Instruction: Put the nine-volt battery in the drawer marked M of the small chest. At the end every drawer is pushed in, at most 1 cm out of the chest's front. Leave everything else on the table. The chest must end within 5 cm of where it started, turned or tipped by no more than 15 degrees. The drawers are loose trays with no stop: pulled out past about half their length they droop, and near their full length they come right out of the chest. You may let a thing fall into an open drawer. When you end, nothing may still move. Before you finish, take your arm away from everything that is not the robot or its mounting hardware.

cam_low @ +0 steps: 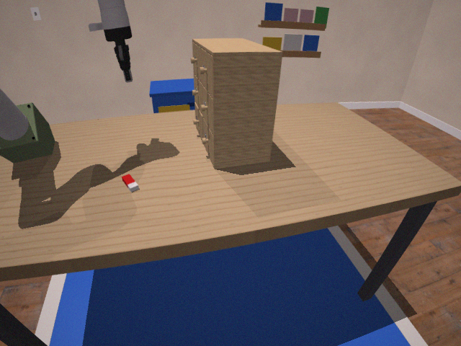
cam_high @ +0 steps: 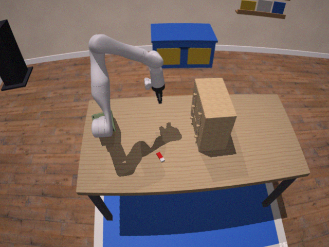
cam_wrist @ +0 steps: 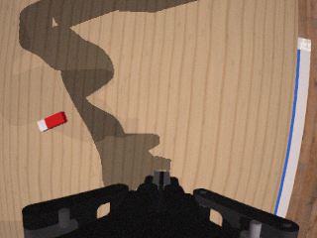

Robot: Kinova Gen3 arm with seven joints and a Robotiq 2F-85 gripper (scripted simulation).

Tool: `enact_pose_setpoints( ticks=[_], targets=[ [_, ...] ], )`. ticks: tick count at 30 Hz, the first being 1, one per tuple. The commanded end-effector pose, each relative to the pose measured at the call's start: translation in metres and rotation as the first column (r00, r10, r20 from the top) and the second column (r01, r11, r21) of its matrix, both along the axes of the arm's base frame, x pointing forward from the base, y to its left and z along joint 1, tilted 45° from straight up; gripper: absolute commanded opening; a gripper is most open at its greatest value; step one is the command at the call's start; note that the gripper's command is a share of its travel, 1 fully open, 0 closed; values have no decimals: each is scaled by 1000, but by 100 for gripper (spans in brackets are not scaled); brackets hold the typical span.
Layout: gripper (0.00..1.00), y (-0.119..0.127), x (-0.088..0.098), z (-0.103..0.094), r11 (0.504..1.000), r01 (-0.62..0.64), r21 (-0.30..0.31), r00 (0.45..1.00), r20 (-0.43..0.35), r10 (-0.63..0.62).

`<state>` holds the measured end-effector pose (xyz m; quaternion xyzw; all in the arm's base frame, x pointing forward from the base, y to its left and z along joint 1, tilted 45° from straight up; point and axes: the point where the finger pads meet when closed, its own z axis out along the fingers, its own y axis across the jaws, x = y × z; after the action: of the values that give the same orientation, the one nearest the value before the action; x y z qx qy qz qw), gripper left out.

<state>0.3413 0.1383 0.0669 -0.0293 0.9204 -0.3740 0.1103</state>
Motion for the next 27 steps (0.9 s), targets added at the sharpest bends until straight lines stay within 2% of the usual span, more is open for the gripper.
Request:
enact_pose_setpoints(
  ticks=[1,10,27],
  targets=[
    [0,2,2,2,1000,20,8,1000,-15,-20],
    [0,4,-2,4,999,53,8,997,-50,-53],
    [0,5,-2,4,998,56,8,997,-53,-55]
  ],
)
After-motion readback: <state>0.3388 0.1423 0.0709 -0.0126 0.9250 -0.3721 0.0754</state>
